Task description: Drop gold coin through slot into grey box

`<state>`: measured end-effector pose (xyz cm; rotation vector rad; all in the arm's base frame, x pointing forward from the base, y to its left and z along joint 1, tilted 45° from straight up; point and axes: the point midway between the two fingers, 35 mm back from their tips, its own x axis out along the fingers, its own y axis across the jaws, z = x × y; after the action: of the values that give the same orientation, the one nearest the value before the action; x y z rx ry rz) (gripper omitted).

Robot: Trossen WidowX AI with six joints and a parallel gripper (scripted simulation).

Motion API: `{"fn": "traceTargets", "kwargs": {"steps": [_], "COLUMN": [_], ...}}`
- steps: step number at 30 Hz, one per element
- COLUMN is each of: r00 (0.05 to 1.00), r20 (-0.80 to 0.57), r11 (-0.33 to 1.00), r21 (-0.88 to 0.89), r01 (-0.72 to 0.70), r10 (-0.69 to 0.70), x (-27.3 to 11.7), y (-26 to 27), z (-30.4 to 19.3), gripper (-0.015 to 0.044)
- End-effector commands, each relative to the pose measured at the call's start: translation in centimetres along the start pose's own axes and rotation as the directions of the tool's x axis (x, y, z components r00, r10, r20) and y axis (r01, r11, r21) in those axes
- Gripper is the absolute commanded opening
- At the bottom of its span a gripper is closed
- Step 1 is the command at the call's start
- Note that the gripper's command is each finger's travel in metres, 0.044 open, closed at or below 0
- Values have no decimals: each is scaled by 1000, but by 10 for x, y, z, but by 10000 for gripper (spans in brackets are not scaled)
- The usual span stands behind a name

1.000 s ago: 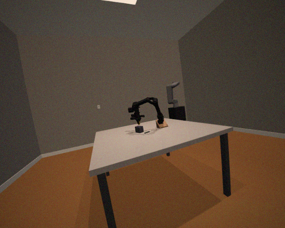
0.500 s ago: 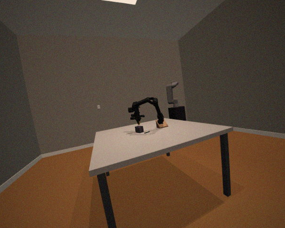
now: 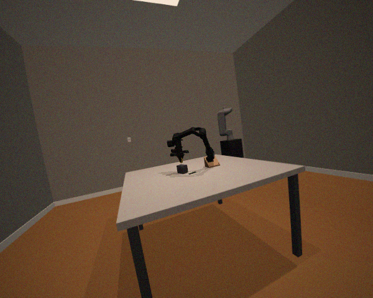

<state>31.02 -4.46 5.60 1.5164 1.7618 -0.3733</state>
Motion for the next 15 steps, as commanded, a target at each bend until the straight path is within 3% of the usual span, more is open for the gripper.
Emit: {"fn": "traceTargets", "kwargs": {"steps": [1, 15], "r00": [1000, 1000], "r20": [0, -1], "r11": [1000, 1000], "r21": [2, 13], "r01": [1, 0], "r10": [-1, 0], "x": [0, 7], "y": [0, -3], "z": [-1, -1], "gripper": [0, 0]}}
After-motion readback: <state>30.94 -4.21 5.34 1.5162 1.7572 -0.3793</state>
